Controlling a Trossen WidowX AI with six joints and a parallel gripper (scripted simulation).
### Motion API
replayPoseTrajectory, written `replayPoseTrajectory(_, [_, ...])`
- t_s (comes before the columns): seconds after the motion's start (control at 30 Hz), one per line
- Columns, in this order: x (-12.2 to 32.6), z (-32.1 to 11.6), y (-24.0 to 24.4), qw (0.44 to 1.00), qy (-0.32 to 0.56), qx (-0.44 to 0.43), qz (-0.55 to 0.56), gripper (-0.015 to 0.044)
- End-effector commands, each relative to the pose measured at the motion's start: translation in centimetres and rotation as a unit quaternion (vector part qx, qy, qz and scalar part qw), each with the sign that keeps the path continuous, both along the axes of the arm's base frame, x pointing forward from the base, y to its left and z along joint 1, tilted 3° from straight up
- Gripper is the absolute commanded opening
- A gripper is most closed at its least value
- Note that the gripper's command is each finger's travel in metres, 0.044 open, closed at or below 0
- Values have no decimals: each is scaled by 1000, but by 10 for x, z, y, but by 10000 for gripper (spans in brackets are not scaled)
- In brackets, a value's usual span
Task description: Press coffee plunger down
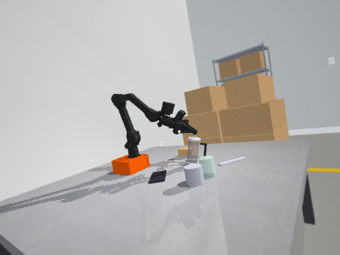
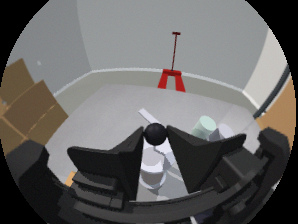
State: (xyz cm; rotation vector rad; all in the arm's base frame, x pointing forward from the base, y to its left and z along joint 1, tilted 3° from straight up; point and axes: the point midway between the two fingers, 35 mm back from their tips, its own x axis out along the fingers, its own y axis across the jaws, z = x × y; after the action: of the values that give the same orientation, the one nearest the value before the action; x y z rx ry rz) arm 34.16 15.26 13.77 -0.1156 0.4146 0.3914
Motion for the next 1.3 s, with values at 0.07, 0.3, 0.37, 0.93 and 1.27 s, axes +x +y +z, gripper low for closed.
replayPoseTrajectory(0.07, [0,-10,0,1000,14,-11,2,116])
replayPoseTrajectory(0.3, [1,-10,0,1000,14,-11,2,116])
replayPoseTrajectory(0.37, [2,-10,0,1000,14,-11,2,116])
replayPoseTrajectory(0.93, [5,-9,2,1000,14,-11,2,116])
replayPoseTrajectory(1.27, [7,-9,2,1000,14,-11,2,116])
